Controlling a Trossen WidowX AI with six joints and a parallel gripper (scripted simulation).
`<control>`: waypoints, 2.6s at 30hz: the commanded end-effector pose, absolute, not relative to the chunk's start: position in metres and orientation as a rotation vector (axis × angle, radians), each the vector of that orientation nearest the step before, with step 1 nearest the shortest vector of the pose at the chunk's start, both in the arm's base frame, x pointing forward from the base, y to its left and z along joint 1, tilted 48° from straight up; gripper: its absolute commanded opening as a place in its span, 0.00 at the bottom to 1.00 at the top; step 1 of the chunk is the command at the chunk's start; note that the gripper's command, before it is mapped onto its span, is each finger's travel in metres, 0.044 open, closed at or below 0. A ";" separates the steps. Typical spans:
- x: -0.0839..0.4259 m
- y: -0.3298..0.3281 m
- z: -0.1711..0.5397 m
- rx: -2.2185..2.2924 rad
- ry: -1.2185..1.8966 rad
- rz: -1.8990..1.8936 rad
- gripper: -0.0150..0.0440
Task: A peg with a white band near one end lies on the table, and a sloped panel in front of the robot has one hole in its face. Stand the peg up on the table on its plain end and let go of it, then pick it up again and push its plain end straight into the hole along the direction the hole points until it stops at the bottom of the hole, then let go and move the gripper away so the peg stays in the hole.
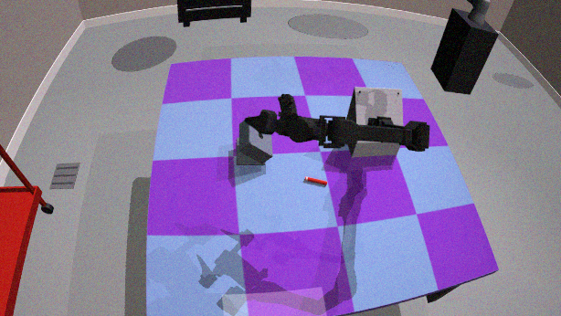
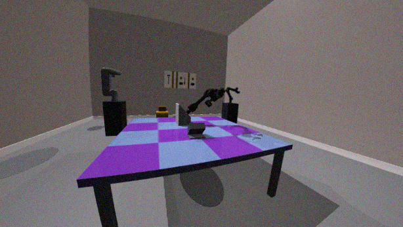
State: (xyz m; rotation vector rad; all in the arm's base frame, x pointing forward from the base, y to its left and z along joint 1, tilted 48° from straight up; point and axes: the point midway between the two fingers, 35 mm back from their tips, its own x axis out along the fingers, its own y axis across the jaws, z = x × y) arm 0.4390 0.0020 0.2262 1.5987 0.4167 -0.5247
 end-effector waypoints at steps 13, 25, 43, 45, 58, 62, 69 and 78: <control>0.399 0.043 0.149 1.244 0.926 -0.384 1.00; 0.355 0.073 0.110 1.037 1.249 -0.166 1.00; 0.276 0.115 0.085 0.861 1.604 0.341 1.00; 0.267 0.119 0.085 0.856 1.626 0.405 1.00; 0.262 0.126 0.082 0.854 1.638 0.448 1.00; 0.263 0.131 0.077 0.853 1.638 0.447 1.00; 0.263 0.139 0.069 0.852 1.638 0.446 1.00; 0.262 0.150 0.059 0.852 1.638 0.446 1.00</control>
